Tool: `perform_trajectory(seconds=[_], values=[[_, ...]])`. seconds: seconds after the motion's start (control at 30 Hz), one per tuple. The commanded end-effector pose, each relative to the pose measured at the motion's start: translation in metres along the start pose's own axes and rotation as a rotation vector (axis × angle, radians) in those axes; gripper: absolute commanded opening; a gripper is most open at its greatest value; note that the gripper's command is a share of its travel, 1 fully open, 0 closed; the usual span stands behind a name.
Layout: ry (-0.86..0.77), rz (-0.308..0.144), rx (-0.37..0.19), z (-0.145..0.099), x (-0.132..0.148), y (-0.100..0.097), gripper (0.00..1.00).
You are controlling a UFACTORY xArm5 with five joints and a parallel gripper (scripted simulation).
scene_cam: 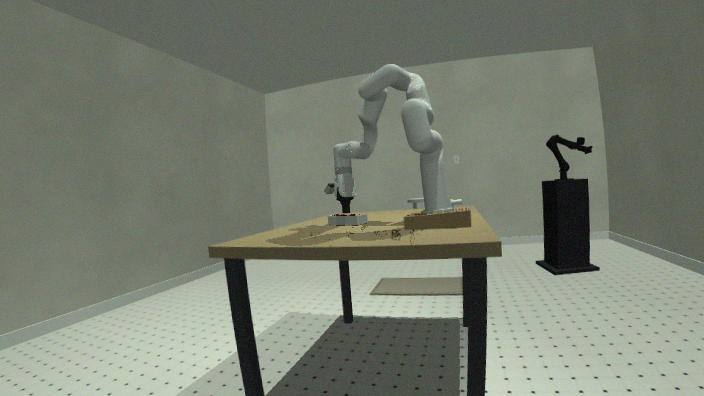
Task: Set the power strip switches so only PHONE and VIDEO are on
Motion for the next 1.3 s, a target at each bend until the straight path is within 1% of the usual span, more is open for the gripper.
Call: perform_trajectory(seconds=[0.0, 0.2, 0.37, 1.07, 1.13, 1.27], values=[[-0.001, 0.002, 0.006, 0.002, -0.001, -0.012, 0.00], [-0.001, 0.002, 0.006, 0.001, -0.002, -0.027, 0.00], [-0.001, 0.002, 0.006, 0.001, -0.003, -0.031, 0.00], [-0.001, 0.002, 0.006, 0.001, -0.003, -0.031, 0.00], [0.000, 0.002, 0.006, -0.008, -0.002, -0.035, 0.00], [0.000, 0.003, 0.005, -0.042, 0.000, -0.045, 0.00]])
Point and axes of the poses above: the point where the finger pads meet when closed, its own y axis out along the fingers, its own x axis across the jaws, z = x × y, the point moved 6 cm from there along -y, back along the fingers, and after that the axes turned 10 degrees about y, right-handed, at the moved point
